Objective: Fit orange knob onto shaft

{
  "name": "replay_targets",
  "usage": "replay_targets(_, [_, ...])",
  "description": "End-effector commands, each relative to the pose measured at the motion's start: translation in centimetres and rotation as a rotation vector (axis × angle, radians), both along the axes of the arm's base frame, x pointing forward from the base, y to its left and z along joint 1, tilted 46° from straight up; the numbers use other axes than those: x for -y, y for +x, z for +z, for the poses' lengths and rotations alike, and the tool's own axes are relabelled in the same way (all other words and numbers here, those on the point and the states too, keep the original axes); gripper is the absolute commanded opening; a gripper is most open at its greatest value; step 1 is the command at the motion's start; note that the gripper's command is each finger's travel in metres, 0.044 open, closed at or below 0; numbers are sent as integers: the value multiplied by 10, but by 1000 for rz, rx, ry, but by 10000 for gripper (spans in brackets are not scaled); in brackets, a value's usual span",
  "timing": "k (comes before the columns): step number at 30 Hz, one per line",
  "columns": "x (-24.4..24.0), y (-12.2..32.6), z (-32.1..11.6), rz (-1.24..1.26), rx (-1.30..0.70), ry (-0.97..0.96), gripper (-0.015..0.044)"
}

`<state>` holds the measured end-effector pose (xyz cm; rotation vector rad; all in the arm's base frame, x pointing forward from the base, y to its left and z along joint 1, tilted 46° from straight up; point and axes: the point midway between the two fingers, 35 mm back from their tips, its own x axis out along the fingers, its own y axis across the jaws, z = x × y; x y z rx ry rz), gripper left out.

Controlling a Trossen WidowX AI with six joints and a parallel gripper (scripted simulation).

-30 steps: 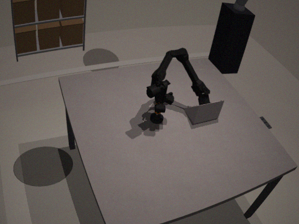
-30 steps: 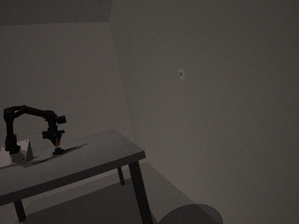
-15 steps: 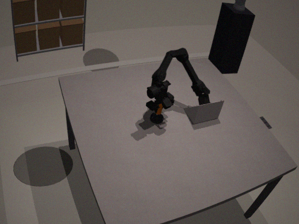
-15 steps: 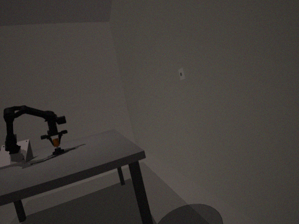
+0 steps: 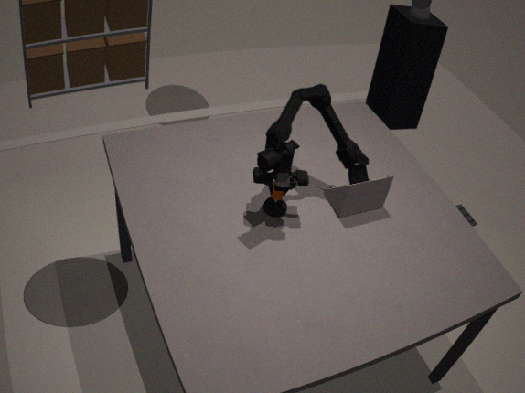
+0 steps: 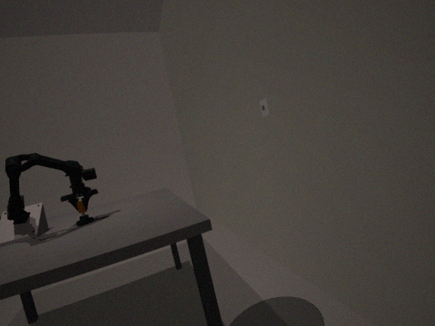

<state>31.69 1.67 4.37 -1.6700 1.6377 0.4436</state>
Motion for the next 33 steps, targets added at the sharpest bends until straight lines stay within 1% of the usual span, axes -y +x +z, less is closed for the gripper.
replay_targets(1, [-1, 1, 0, -33, 36, 8, 0])
replay_targets(33, [-2, -2, 0, -33, 36, 8, 0])
